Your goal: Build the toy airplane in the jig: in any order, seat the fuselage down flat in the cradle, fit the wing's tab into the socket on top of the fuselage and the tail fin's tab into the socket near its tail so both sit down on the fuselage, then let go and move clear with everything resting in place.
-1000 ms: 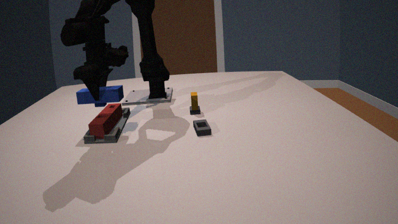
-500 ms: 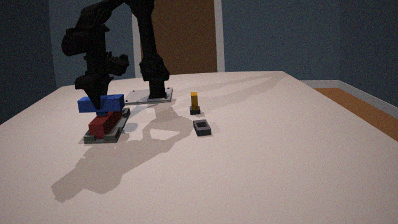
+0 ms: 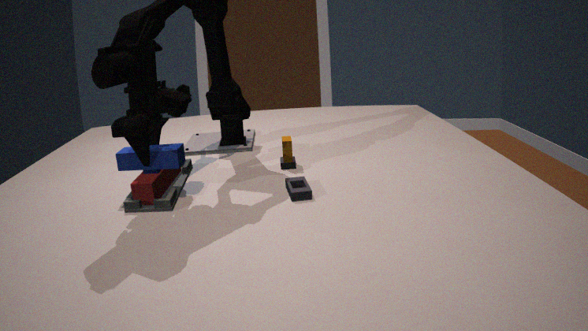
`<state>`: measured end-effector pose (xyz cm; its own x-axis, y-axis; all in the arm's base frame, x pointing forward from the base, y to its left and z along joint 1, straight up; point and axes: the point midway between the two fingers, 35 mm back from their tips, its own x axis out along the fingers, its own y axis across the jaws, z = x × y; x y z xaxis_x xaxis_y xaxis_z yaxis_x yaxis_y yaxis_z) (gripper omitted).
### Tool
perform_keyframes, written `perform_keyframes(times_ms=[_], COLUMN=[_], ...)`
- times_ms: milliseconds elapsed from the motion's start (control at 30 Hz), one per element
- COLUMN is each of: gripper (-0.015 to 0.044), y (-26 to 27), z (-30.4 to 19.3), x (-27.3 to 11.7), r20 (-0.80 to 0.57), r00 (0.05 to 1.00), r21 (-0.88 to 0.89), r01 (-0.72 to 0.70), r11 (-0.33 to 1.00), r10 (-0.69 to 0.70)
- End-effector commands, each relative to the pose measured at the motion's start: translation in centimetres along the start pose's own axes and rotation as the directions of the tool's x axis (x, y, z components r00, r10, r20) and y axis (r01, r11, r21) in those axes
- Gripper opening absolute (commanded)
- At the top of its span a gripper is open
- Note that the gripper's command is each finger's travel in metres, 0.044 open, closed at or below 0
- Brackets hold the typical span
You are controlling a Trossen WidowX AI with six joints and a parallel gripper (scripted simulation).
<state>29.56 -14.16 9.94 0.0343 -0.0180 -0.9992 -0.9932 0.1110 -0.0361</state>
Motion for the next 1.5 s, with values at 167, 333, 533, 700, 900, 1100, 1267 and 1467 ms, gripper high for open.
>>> perform_keyframes(times_ms=[167,333,533,700,900,1100,1267,1467], gripper=[0.0057,0.0189,0.0346,0.044,0.044,0.044,0.044,0.044], y=[0.0,0.0,0.0,0.0,-0.2,-0.1,-0.3,-0.3], z=[0.0,0.0,0.0,0.0,-0.1,0.0,-0.1,-0.1], x=[0.0,0.0,0.0,0.0,-1.7,-8.2,-8.4,-8.4], r20=[0.0,0.0,0.0,0.0,0.0,0.002,0.002,0.002], r00=[1.0,1.0,1.0,1.0,1.0,1.0,1.0,1.0], r21=[0.0,0.0,0.0,0.0,-0.001,-0.004,0.011,0.489], r01=[0.0,0.0,0.0,0.0,0.0,-0.002,-0.002,-0.003], r11=[1.0,1.0,1.0,1.0,1.0,1.0,1.0,0.873], r10=[0.0,0.0,0.0,0.0,0.0,0.002,0.002,0.002])
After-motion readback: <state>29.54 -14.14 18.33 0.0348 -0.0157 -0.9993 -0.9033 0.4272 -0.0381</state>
